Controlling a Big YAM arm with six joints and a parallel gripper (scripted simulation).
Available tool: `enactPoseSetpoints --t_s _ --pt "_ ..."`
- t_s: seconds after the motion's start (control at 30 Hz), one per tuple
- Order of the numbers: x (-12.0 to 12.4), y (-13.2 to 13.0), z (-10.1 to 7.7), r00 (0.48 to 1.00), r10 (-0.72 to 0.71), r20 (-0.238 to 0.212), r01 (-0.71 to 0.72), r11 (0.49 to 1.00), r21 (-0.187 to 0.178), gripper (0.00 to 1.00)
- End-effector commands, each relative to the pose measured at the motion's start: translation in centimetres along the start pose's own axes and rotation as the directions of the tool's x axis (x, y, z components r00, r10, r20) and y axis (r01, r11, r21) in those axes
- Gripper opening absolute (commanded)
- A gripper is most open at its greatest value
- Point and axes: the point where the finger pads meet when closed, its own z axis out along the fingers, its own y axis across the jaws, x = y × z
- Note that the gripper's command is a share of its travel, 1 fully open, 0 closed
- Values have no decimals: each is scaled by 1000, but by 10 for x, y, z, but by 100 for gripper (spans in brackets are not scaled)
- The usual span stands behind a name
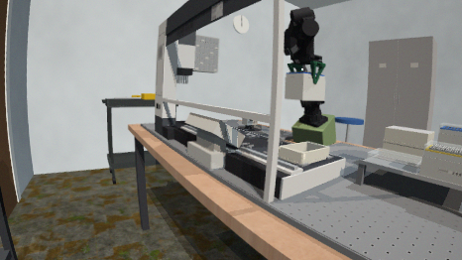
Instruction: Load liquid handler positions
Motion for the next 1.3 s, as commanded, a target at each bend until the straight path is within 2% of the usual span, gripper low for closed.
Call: enactPoseSetpoints --t_s 0.0,0.03,0.1,0.17,0.23,0.3,0.37,0.47,0.5,0.57,0.67,0.83,0.93,0.97,1.03,1.27 --pt "-2 -19 -7 999 -45 18 45 999 -1 0" --pt "-3 -23 -7 999 -45 18 45 999 -1 0" --pt "-12 -29 -22 998 -37 52 38 999 -24 0" --pt "-6 -41 -7 999 -43 30 44 999 -6 0" --pt "-6 -51 -7 999 -44 29 45 999 -4 0" --pt "-14 -59 -21 997 -43 62 43 999 -14 0" --pt "-14 -59 -21 997 -43 62 43 999 -14 0" --pt "-5 -76 -7 999 -47 22 47 999 2 0" --pt "-5 -81 -7 999 -47 23 47 999 3 0" --pt "-16 -89 -24 997 -51 66 51 999 3 0" --pt "-17 -104 -18 998 -51 39 51 999 8 0" --pt "-24 -130 -26 997 -59 56 58 998 23 0" --pt "-24 -135 -26 997 -60 55 58 998 25 0" --pt "-22 -141 -21 997 -56 43 56 998 20 0" --pt "-25 -151 -26 997 -61 52 60 998 29 0" --pt "-31 -191 -25 996 -71 56 68 996 49 0"
